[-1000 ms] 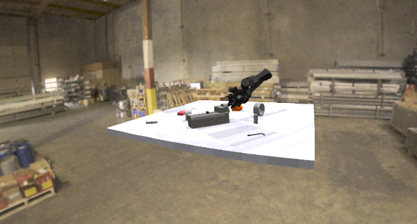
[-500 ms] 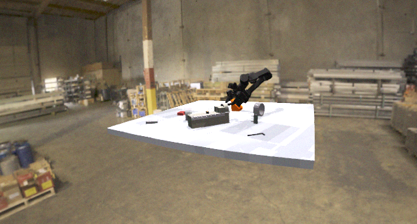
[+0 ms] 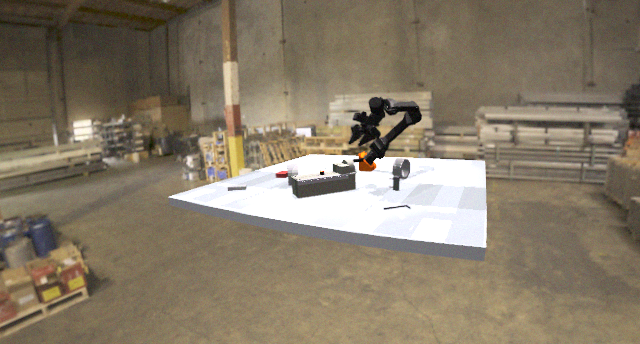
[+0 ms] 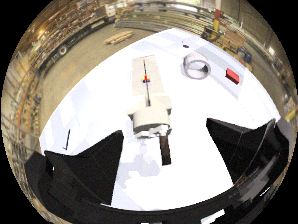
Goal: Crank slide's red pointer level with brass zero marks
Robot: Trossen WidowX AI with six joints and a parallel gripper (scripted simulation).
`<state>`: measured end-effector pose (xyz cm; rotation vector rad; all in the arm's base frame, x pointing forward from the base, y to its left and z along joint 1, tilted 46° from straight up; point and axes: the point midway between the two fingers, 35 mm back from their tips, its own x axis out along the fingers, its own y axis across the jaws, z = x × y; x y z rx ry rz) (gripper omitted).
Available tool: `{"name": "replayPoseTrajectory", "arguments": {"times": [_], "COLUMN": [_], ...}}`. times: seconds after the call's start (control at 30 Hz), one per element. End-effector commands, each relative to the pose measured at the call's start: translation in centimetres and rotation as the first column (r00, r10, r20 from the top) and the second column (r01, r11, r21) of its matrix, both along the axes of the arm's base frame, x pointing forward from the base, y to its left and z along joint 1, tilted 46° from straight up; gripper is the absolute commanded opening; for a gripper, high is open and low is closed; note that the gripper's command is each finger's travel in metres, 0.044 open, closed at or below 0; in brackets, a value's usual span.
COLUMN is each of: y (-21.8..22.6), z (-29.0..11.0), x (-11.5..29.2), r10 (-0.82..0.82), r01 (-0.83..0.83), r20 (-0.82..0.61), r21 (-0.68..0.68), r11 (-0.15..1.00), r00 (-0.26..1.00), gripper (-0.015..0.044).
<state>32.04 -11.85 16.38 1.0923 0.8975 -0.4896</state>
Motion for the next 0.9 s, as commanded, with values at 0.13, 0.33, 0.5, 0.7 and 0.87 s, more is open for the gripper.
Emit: {"name": "replayPoseTrajectory", "arguments": {"times": [0.13, 0.33, 0.5, 0.7, 0.87], "y": [-1.8, -4.0, -5.9, -8.3, -10.2], "z": [-0.4, -1.9, -3.4, -5.3, -6.9], "x": [1.7, 3.9, 5.4, 6.7, 7.3], "r10": [0.119, 0.259, 0.365, 0.471, 0.548], "r01": [-0.119, -0.255, -0.353, -0.441, -0.490], "r20": [0.048, 0.127, 0.199, 0.282, 0.342], "r21": [-0.008, -0.043, -0.092, -0.168, -0.246], "r11": [0.993, 0.966, 0.931, 0.882, 0.836], "r00": [0.992, 0.958, 0.909, 0.836, 0.763], "gripper": [0.0440, 0.0440, 0.0440, 0.0440, 0.0440]}}
